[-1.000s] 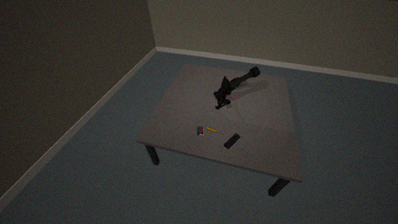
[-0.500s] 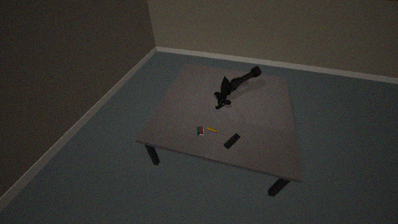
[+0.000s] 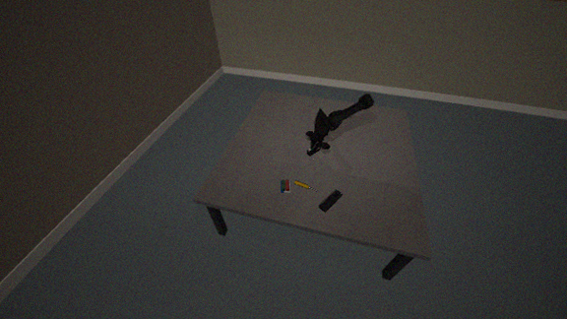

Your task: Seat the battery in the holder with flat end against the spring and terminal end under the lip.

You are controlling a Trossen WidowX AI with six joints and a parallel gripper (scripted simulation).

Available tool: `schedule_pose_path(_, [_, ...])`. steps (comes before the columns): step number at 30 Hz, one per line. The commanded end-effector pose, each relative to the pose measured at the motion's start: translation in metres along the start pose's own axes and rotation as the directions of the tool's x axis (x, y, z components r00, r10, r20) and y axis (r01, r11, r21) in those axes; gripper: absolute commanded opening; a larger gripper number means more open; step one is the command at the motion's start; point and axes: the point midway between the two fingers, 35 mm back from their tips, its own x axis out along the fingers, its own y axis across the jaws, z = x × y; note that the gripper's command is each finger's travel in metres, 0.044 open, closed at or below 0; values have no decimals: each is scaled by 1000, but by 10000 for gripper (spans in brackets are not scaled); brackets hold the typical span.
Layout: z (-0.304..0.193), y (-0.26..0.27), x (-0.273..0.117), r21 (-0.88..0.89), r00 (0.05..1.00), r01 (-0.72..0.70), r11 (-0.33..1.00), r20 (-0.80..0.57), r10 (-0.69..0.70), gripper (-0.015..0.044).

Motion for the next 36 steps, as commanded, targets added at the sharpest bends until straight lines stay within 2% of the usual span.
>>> schedule_pose_path(1, [-1,0,-1,2,1000,2,1000,18,-2,66])
schedule_pose_path(36, [-21,0,-8,0,1000,10,1000,-5,-10,66])
